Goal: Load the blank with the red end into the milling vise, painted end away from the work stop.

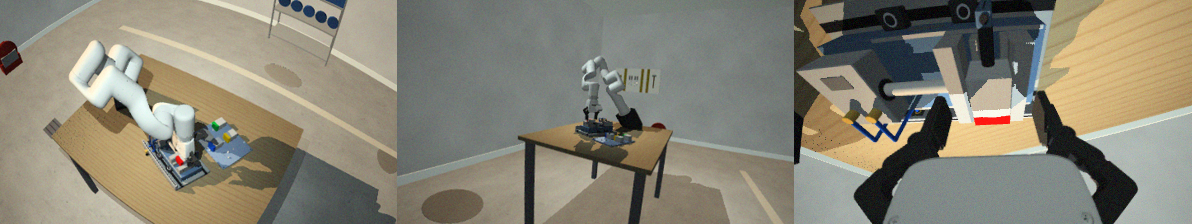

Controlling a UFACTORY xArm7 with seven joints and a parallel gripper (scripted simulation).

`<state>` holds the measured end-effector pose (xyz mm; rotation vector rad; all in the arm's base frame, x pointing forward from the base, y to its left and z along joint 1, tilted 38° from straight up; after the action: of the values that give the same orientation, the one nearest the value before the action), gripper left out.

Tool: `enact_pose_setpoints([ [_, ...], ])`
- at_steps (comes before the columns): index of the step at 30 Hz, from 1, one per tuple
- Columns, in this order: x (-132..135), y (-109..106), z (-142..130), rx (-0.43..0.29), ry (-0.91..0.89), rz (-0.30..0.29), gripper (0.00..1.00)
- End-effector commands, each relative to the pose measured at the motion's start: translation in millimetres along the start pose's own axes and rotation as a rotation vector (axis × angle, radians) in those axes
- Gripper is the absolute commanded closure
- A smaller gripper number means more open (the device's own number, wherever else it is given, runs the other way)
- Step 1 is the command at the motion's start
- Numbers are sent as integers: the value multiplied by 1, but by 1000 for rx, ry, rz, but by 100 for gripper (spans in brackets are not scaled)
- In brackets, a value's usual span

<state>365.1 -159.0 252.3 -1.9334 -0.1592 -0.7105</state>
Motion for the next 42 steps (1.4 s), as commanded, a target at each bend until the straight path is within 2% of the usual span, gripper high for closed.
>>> enact_pose_setpoints([
  [1, 1, -2, 0, 0, 0, -3, 0],
  [42, 1, -9, 0, 0, 0, -3, 0],
])
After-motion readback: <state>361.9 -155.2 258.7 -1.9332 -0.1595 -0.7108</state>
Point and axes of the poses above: the point where the finger pads meet when closed, its own y axis out along the fingers, its own x axis across the jaws, z = x × y, the point moved 1 cm from there along -y, back along the fingers, and after that the axes turned 15 degrees about -y, right-handed, at the moved point
